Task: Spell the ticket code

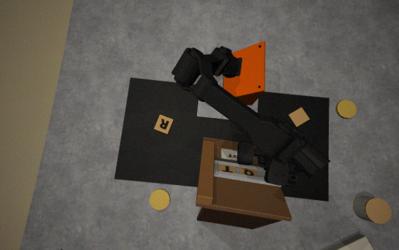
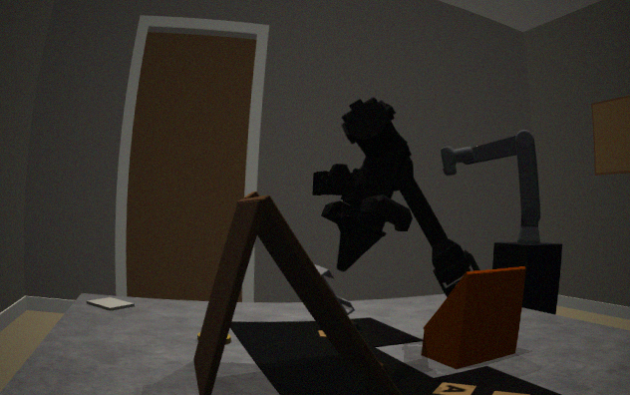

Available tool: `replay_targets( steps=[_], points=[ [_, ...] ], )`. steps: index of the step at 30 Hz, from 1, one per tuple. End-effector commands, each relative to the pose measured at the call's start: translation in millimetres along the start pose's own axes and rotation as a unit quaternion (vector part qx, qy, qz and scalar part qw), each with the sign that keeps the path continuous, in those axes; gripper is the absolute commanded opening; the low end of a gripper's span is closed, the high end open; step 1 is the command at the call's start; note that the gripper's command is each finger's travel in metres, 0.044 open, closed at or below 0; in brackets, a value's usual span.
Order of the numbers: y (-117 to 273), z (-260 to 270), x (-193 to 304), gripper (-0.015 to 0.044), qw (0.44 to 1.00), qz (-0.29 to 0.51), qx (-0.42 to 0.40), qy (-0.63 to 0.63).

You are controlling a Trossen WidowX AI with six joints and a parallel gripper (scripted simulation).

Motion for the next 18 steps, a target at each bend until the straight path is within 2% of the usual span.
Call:
replay_targets(
  steps=[1,18],
  points=[
    [-3.4,-2.3,-4.4,0.0000,0.997,0.071,0.007,-0.009],
    [-5.3,-4.2,-7.8,0.0000,0.997,0.071,0.007,-0.009]
  ],
)
Point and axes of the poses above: the point midway between the two fingers, 35 mm back from their tips, its own y axis back along the fingers, its own z axis across the jaws, x = y × z, the point moved 6 cm from there along y, back along the fingers, and after that the axes turned 13 degrees about y, right-handed, at the moved point
